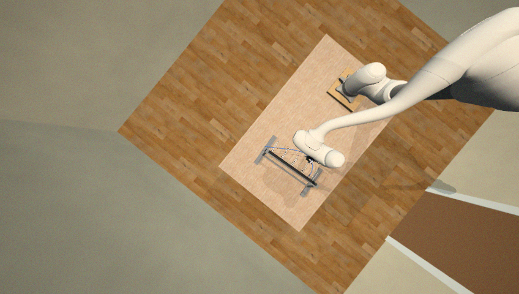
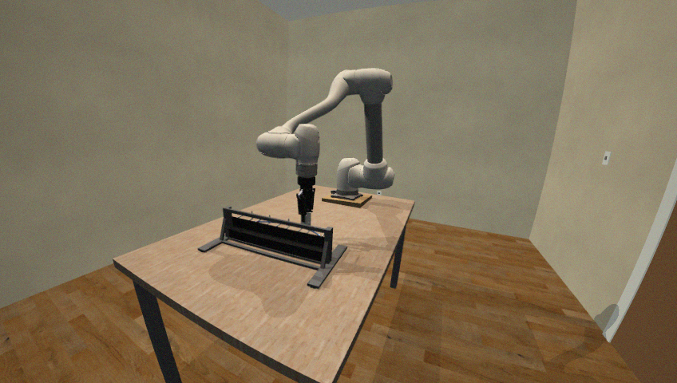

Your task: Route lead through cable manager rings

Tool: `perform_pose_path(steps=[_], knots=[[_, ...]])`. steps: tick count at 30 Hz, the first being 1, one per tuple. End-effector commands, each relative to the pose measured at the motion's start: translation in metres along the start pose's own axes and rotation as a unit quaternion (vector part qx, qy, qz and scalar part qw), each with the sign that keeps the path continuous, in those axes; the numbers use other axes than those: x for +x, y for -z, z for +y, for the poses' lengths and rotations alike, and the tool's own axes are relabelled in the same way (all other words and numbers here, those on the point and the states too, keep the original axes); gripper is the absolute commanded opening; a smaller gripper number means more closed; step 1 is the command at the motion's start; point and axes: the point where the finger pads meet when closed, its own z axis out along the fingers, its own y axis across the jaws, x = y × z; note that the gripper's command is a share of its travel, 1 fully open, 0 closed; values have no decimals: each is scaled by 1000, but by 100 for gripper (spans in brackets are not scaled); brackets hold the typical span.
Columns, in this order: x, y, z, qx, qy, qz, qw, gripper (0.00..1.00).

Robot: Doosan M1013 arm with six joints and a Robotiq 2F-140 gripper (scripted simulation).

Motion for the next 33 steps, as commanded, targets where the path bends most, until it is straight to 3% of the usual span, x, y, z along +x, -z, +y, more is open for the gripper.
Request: perform_pose_path(steps=[1,33], knots=[[0,-1,0,0,0,0,1000,20],[0,-17,0,0,0,0,1000,20]])
